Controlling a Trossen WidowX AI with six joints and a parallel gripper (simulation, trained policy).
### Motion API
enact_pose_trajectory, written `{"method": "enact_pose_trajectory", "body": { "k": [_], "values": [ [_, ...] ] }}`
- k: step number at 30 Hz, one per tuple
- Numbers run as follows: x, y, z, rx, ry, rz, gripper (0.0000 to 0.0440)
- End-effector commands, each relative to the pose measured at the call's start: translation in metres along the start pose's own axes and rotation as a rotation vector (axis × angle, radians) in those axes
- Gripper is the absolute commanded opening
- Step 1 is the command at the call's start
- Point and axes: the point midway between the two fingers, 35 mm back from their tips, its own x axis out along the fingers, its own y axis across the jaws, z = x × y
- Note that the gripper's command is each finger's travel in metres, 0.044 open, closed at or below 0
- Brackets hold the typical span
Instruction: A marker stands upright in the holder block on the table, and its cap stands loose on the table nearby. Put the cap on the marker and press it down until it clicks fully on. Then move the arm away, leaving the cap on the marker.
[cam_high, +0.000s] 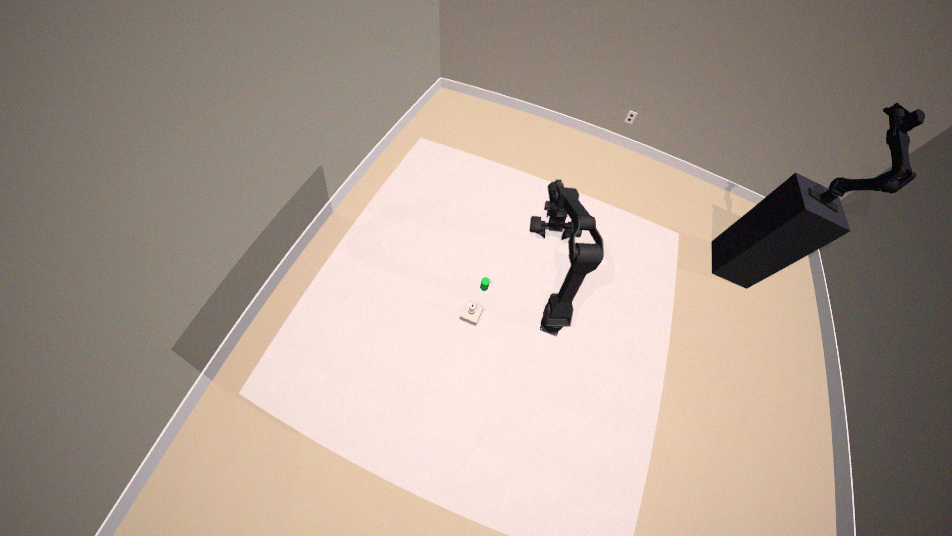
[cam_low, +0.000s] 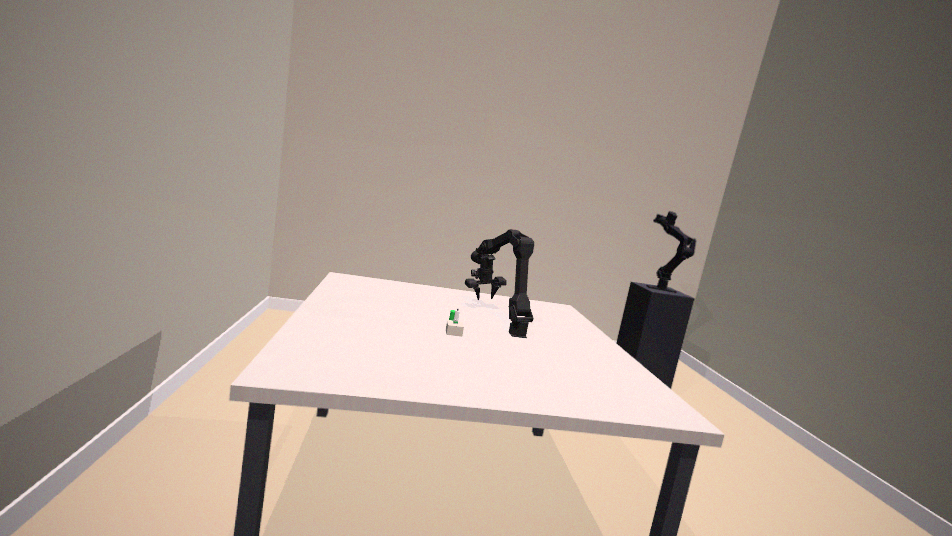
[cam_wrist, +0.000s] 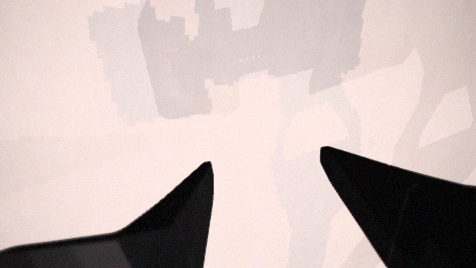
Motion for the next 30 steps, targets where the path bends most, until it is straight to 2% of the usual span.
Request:
{"method": "enact_pose_trajectory", "body": {
  "k": [1,30],
  "values": [
    [-0.004,0.007,0.004,0.01,-0.019,-0.001,0.0309],
    [-0.025,0.08,0.001,0.074,-0.068,0.044,0.0312]
  ]
}}
